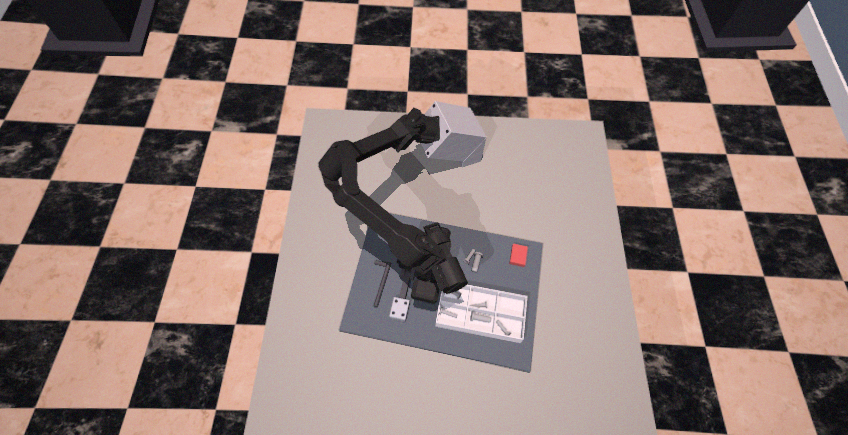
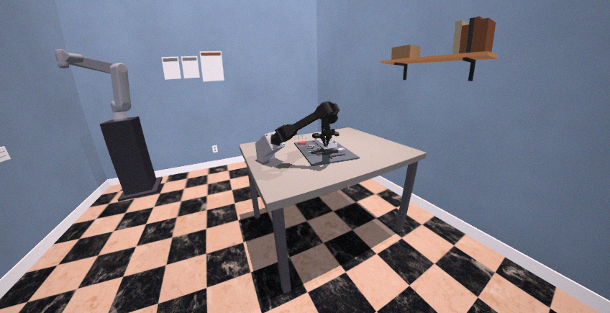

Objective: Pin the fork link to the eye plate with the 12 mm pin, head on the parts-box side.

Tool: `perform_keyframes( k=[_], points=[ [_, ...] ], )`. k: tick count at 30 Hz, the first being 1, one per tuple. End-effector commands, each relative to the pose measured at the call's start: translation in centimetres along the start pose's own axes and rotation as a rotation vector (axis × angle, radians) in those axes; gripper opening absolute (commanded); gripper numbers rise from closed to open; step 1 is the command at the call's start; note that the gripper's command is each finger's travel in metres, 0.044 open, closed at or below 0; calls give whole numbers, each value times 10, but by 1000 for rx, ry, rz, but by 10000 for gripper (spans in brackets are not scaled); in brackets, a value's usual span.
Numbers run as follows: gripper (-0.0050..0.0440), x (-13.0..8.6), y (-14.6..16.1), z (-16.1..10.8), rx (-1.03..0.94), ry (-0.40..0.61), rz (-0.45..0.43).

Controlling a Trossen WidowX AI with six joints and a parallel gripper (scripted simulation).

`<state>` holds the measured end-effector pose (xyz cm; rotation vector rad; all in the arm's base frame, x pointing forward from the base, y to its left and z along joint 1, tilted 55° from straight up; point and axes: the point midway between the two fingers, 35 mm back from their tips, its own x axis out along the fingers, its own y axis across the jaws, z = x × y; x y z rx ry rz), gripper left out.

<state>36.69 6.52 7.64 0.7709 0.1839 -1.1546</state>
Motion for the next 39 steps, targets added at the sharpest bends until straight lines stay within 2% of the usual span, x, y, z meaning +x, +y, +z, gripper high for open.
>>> perform_keyframes(
  k=[1,21,39],
  points=[
    [-50,-3,6,1,17,5,13],
    [-50,-3,6,1,16,5,12],
    [-50,10,2,1,6,0,6]
  ],
)
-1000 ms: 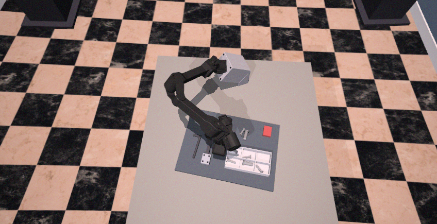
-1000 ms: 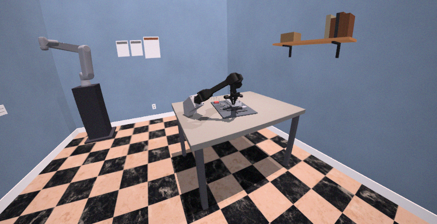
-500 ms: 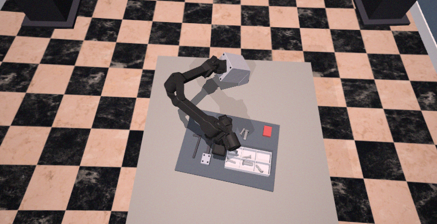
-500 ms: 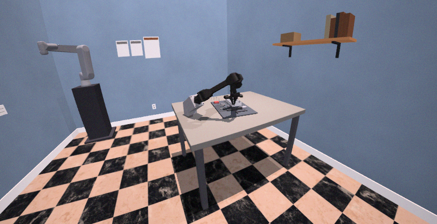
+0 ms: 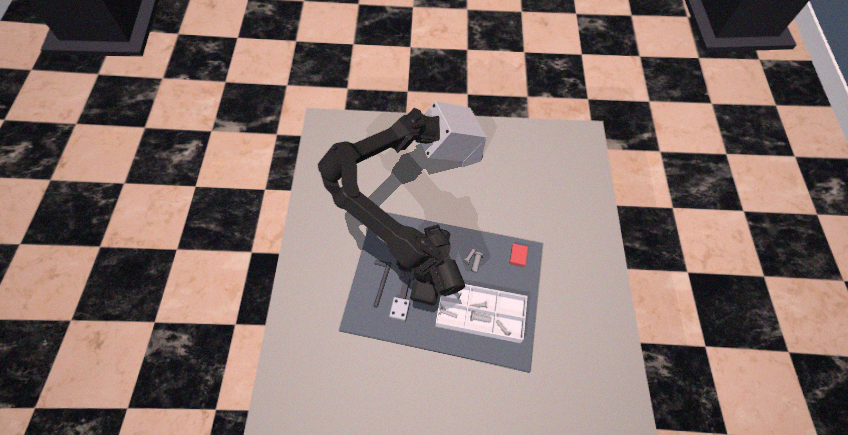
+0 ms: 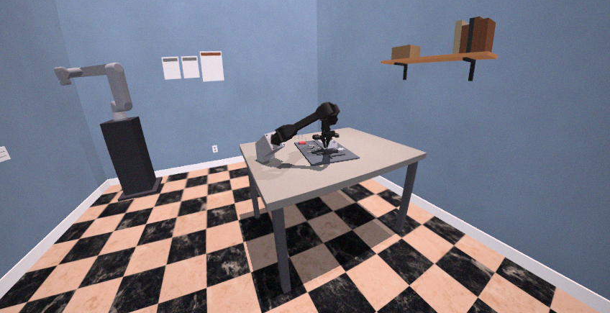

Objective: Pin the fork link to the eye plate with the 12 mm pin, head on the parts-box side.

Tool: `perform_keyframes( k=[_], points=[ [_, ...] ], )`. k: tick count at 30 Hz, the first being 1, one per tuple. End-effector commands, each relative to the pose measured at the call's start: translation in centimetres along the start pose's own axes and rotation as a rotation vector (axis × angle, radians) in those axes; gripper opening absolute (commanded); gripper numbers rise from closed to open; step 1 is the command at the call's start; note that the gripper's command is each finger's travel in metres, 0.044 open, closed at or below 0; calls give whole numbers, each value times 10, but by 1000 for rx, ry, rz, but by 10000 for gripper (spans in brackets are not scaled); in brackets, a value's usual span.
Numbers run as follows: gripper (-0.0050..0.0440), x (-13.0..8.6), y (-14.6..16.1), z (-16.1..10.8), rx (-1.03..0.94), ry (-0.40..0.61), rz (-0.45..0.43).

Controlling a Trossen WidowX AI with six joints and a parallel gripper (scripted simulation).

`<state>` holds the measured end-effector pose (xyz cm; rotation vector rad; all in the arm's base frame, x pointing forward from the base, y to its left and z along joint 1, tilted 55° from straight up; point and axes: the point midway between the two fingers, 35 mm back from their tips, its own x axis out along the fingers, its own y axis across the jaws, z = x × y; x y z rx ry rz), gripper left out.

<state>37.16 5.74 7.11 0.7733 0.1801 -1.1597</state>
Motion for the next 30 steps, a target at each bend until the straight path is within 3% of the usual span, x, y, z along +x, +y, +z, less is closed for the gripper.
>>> perform_keyframes(
  k=[1,14,30],
  points=[
    [-50,1,2,1,1,2,8],
    [-50,15,1,-1,-1,3,6],
    [-50,15,3,-2,1,6,11]
  ],
)
